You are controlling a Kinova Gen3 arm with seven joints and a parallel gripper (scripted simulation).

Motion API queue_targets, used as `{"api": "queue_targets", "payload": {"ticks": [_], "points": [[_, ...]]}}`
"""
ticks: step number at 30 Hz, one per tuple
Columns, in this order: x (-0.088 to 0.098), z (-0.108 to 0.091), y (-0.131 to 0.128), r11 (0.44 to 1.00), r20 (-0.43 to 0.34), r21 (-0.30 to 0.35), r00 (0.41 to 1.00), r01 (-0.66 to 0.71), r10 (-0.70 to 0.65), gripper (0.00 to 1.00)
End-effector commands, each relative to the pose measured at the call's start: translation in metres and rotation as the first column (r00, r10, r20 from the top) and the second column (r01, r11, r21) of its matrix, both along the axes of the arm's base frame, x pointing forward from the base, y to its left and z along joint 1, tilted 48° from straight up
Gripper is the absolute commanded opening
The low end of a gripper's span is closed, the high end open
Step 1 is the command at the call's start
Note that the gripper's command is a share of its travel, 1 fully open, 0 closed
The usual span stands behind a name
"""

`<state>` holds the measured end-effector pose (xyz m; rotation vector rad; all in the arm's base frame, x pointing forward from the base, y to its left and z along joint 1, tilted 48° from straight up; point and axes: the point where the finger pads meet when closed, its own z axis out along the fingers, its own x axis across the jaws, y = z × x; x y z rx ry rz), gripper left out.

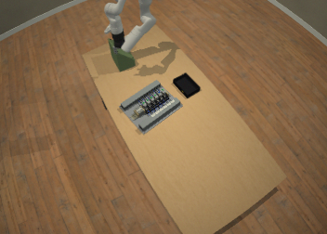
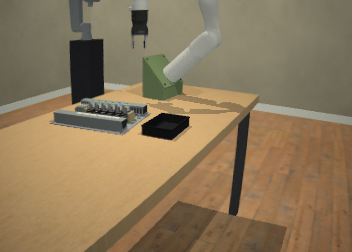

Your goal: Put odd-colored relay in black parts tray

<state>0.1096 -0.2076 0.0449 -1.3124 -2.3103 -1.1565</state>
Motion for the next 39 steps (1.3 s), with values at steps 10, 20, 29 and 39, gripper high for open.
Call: {"api": "queue_targets", "payload": {"ticks": [10, 20, 29, 39], "points": [[0.009, -0.002, -0.003, 1.000, 0.018, -0.011, 1.000, -0.025, 0.025, 0.98], [0.038, -0.010, -0.008, 0.994, 0.076, -0.045, 0.991, -0.104, 0.107, 0.98], [0.102, -0.020, -0.010, 0.964, 0.189, -0.115, 0.947, -0.242, 0.260, 0.98], [0.178, -0.024, 0.002, 0.912, 0.312, -0.198, 0.858, -0.360, 0.407, 0.98]]}}
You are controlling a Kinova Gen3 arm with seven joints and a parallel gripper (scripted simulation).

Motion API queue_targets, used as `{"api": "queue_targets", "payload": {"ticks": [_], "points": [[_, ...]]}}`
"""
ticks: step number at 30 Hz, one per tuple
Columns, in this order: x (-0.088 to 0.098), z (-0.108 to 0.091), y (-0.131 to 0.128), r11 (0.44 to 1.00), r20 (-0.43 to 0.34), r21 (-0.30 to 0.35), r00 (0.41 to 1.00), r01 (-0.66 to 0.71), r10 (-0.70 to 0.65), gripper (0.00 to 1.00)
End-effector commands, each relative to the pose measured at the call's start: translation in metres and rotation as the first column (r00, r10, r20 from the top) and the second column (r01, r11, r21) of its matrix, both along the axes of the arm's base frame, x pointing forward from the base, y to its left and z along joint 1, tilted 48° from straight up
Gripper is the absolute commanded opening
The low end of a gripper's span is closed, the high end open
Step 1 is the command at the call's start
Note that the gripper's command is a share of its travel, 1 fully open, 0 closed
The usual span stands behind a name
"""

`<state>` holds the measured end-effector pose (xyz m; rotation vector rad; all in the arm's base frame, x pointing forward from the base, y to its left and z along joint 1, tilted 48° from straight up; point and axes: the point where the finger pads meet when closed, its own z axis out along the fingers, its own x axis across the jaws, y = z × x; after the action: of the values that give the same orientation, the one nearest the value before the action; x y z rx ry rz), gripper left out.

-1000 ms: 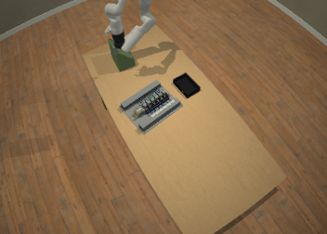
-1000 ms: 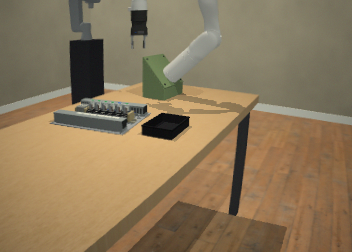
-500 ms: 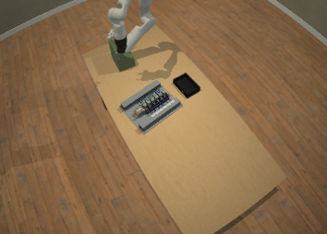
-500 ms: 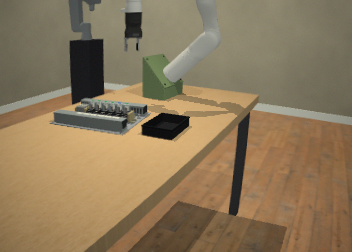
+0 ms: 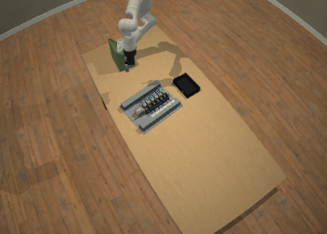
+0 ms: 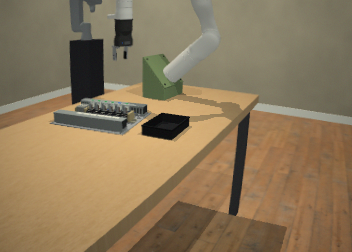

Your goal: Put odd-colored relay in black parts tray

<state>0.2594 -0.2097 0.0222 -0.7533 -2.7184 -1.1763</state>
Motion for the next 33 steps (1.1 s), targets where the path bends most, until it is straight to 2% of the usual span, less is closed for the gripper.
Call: {"api": "queue_targets", "payload": {"ticks": [1, 9, 11, 19, 26, 33], "points": [[0.038, -0.002, 0.007, 0.997, 0.073, -0.021, 0.995, -0.070, 0.071, 0.98], [0.113, 0.003, 0.033, 0.980, 0.220, -0.060, 0.955, -0.191, 0.200, 0.98], [0.113, 0.003, 0.033, 0.980, 0.220, -0.060, 0.955, -0.191, 0.200, 0.98], [0.169, 0.011, 0.062, 0.959, 0.331, -0.089, 0.901, -0.267, 0.282, 0.98], [0.196, 0.017, 0.078, 0.948, 0.385, -0.104, 0.867, -0.300, 0.317, 0.98], [0.204, 0.019, 0.084, 0.945, 0.401, -0.108, 0.856, -0.310, 0.326, 0.98]]}}
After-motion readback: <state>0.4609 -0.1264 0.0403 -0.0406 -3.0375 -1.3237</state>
